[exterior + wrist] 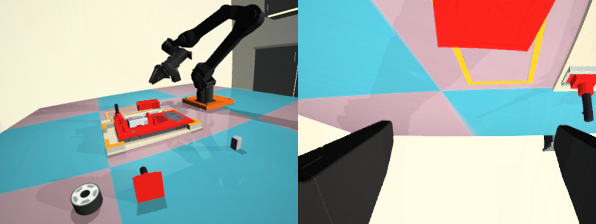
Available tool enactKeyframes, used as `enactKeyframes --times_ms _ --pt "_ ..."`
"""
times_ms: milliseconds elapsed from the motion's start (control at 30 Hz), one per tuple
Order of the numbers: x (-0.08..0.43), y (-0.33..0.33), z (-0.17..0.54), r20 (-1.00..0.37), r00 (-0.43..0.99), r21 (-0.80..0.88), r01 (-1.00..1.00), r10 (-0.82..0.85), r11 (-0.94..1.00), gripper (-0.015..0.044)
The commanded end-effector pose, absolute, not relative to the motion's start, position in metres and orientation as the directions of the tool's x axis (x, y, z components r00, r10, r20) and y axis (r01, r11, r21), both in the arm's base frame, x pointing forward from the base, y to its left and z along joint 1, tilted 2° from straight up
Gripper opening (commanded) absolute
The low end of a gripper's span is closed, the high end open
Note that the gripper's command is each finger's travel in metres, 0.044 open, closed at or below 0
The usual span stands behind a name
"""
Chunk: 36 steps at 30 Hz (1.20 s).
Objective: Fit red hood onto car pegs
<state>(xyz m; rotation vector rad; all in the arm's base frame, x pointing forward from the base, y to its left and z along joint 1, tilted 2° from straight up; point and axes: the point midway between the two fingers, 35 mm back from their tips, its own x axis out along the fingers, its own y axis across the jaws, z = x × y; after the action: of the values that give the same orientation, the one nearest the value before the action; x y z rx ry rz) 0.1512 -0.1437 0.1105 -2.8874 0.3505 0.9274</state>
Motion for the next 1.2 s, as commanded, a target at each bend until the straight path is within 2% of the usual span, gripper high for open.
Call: enactKeyframes --times_ms 0,100,267,433,567,700,800,1000,1167 --pt "0.152 -0.144 0.11 -0.61 0.772 0.053 -0.186 -0.179 -0.981 0.0361" --pt "0.156 -0.146 0.109 -0.677 0.721 0.22 0.011 -0.145 -0.975 0.044" --pt "0.162 -0.148 0.107 -0.783 0.616 0.416 0.414 -0.087 -0.809 0.044" --pt "0.171 -0.148 0.106 -0.863 0.505 0.465 0.769 -0.03 -0.438 0.044" --pt "0.178 -0.148 0.106 -0.915 0.403 0.403 0.915 0.004 -0.039 0.044" --pt "0.186 -0.147 0.105 -0.956 0.293 0.28 0.885 0.024 0.371 0.044" --pt "0.19 -0.146 0.105 -0.973 0.231 0.207 0.806 0.028 0.554 0.044" --pt "0.199 -0.145 0.105 -0.993 0.119 0.083 0.534 0.023 0.842 0.044" --pt "0.205 -0.144 0.105 -0.999 0.049 0.023 0.254 0.011 0.967 0.044"
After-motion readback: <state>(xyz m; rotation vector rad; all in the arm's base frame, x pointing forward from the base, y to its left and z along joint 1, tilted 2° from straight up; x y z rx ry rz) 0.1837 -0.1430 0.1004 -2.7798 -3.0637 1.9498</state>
